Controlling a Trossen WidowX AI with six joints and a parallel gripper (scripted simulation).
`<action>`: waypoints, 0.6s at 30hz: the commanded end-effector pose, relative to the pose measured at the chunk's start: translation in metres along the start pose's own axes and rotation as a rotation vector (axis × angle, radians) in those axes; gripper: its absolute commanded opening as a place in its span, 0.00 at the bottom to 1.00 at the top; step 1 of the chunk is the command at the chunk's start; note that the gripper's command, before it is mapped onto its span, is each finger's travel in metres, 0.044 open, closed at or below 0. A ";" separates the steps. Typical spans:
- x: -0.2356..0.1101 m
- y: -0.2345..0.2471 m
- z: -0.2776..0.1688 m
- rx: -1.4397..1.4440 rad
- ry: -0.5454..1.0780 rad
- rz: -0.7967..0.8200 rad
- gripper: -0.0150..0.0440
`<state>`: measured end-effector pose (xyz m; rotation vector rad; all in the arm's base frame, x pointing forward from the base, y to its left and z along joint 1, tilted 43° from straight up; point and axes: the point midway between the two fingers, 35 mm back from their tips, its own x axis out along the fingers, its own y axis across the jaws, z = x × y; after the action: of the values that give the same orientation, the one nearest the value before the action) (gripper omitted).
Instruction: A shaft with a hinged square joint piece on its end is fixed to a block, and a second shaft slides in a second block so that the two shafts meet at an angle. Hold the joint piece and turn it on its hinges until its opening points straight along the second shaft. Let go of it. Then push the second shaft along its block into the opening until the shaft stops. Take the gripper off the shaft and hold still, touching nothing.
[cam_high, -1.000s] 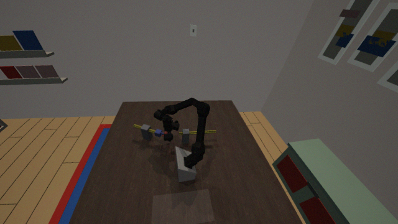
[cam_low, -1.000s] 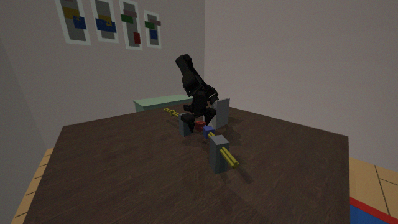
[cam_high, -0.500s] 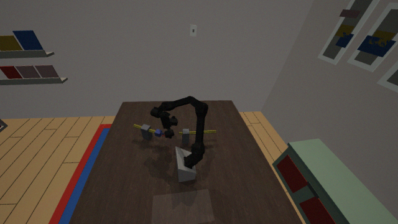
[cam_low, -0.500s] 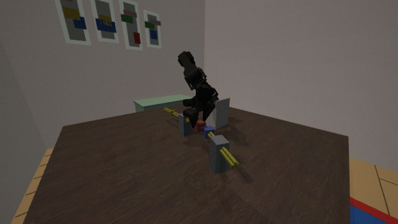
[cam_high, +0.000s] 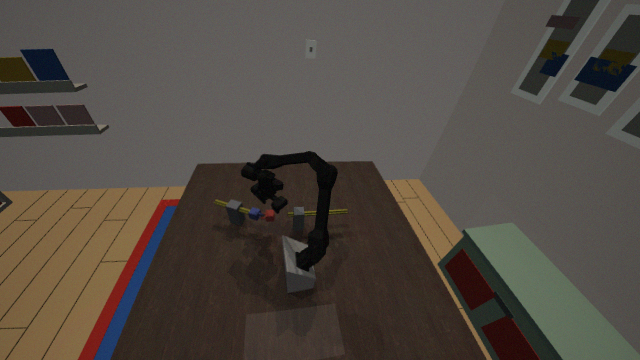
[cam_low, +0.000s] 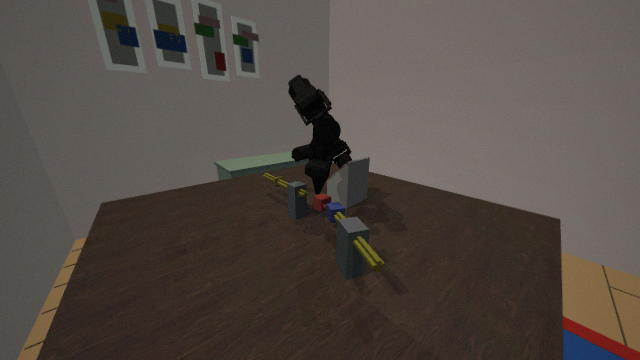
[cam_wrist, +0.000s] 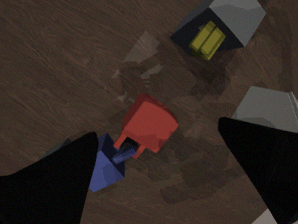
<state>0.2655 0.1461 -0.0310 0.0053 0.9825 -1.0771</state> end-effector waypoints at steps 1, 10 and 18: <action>-0.013 0.001 0.001 -0.101 0.012 0.018 1.00; -0.041 -0.004 0.003 -0.412 0.028 0.042 1.00; -0.065 -0.010 0.005 -0.690 0.037 0.068 1.00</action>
<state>0.2556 0.1801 0.0120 -0.4582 1.3068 -0.6928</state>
